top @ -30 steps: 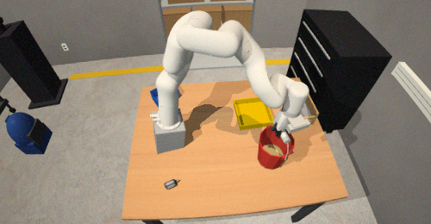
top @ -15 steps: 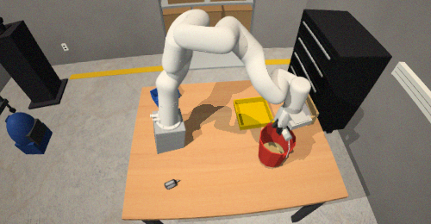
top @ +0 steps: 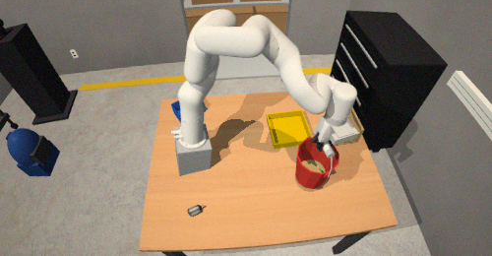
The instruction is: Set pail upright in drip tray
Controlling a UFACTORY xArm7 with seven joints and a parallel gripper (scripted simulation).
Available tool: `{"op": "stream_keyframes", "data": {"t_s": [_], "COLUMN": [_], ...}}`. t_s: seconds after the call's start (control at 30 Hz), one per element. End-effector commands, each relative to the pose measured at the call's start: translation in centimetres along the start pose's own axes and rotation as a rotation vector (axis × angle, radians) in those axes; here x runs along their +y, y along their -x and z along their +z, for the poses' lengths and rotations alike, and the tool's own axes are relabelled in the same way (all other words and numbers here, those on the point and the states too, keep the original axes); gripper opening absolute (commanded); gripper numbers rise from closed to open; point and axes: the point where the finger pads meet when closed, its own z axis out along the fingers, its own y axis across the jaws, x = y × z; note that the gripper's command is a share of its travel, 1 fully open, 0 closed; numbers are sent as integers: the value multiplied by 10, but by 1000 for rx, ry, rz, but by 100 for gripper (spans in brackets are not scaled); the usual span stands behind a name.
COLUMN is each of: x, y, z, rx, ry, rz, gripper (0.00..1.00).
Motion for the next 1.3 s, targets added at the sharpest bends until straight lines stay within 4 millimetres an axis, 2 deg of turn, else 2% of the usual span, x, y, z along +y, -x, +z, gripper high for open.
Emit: {"op": "stream_keyframes", "data": {"t_s": [0.0, 0.57, 1.27], "x": [-2, -2, -2], "y": [-1, -1, -1], "z": [-8, -21, -23], "rx": [4, 4, 4], "ry": [-6, -6, -6], "rz": [0, 0, 0], "gripper": [0, 0, 0]}}
